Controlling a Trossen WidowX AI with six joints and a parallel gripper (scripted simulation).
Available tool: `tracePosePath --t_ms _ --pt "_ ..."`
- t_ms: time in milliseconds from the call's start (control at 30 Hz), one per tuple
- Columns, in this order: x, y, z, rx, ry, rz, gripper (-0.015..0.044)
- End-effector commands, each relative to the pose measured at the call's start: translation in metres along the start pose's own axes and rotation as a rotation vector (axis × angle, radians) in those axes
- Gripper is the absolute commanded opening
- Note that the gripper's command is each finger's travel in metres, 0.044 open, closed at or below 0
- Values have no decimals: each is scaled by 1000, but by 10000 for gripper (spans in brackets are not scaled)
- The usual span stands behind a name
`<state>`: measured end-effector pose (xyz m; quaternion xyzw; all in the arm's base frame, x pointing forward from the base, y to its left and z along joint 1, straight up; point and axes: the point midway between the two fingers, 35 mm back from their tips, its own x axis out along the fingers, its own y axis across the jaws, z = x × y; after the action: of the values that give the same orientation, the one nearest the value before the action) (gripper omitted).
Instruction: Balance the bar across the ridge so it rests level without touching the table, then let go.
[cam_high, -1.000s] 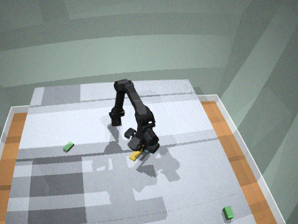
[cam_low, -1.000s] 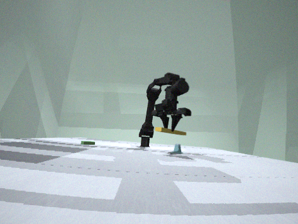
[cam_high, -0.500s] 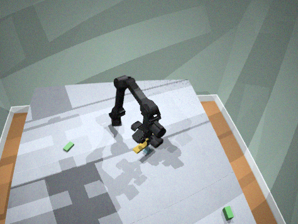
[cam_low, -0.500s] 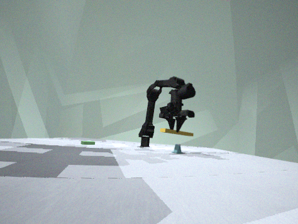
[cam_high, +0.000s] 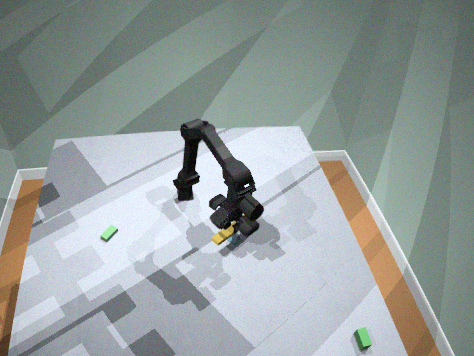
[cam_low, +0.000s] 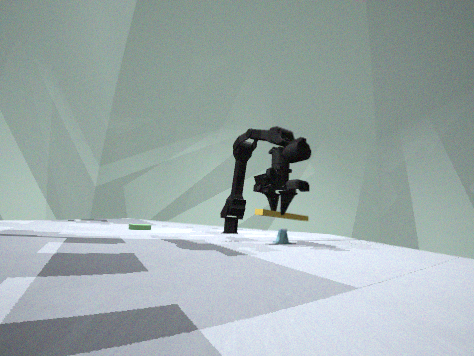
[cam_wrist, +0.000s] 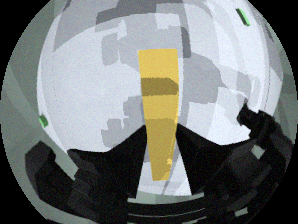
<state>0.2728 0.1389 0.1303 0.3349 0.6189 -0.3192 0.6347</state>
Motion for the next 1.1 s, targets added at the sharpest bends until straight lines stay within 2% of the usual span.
tracePosePath --t_ms 0,433,1067 --pt "7 -1 -1 4 5 3 0" --pt "27 -2 -1 4 5 3 0" --pt "26 -2 -1 4 5 3 0"
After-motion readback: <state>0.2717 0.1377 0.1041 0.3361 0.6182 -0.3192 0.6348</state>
